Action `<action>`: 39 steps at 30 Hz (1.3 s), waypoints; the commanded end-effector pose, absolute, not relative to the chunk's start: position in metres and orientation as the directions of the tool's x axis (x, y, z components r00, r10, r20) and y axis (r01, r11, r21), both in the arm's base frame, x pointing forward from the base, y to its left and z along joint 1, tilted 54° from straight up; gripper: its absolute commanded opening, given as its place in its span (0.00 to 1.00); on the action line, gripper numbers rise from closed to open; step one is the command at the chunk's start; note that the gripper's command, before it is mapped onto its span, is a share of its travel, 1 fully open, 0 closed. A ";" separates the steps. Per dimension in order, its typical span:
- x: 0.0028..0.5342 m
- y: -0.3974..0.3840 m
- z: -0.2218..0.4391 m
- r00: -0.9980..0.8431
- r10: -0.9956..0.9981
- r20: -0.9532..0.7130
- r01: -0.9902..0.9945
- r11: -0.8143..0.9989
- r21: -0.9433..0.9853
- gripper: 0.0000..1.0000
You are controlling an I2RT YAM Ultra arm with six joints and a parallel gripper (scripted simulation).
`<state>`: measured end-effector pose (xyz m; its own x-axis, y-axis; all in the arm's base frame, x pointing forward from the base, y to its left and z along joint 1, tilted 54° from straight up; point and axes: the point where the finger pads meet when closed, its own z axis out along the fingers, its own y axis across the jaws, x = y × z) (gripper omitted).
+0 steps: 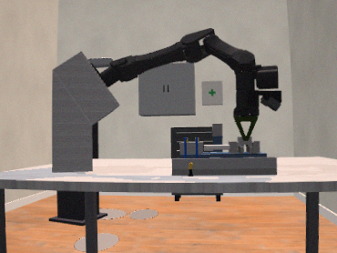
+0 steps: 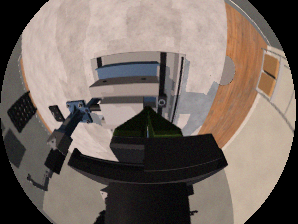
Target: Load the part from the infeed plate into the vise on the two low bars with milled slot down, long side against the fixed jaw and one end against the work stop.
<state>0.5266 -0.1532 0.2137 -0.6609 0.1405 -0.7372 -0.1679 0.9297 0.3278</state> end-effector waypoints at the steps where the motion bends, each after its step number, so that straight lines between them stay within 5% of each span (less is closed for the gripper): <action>1: 0.519 -0.159 0.234 -0.633 0.144 -0.761 -0.166 0.935 0.314 0.00; 39: 0.524 -0.189 0.235 -0.621 0.129 -0.773 -0.174 0.939 0.296 0.00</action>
<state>0.5321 -0.1708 0.2071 -0.6614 0.1292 -0.7388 -0.1846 0.9267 0.3273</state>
